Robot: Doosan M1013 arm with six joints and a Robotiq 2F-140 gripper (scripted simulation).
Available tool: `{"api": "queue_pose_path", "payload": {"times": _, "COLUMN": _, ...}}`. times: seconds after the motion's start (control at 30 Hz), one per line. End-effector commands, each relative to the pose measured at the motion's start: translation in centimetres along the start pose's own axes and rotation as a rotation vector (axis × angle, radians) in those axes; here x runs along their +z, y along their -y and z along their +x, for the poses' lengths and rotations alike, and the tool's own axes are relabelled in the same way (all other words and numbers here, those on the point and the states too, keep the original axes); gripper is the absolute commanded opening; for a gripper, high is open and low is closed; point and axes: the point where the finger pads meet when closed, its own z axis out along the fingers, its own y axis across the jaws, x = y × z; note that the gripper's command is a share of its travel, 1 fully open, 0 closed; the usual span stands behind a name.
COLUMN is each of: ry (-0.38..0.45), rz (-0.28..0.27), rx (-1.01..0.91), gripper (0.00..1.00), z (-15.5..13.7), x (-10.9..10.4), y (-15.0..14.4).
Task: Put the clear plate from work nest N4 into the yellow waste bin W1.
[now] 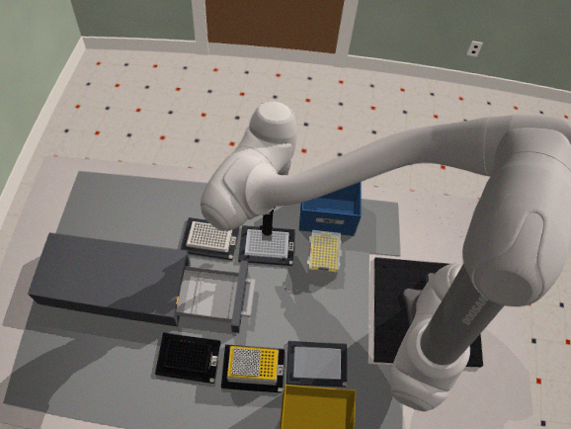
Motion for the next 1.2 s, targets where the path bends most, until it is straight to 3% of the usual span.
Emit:
{"api": "queue_pose_path", "payload": {"times": 0.0, "ry": 0.000, "rz": 0.000, "rx": 0.000, "gripper": 0.70, "z": 0.0, "x": 0.4, "y": 0.0}}
{"api": "queue_pose_path", "payload": {"times": 1.17, "ry": 0.000, "rz": 0.000, "rx": 0.000, "gripper": 0.70, "z": 0.0, "x": 4.5, "y": 0.0}}
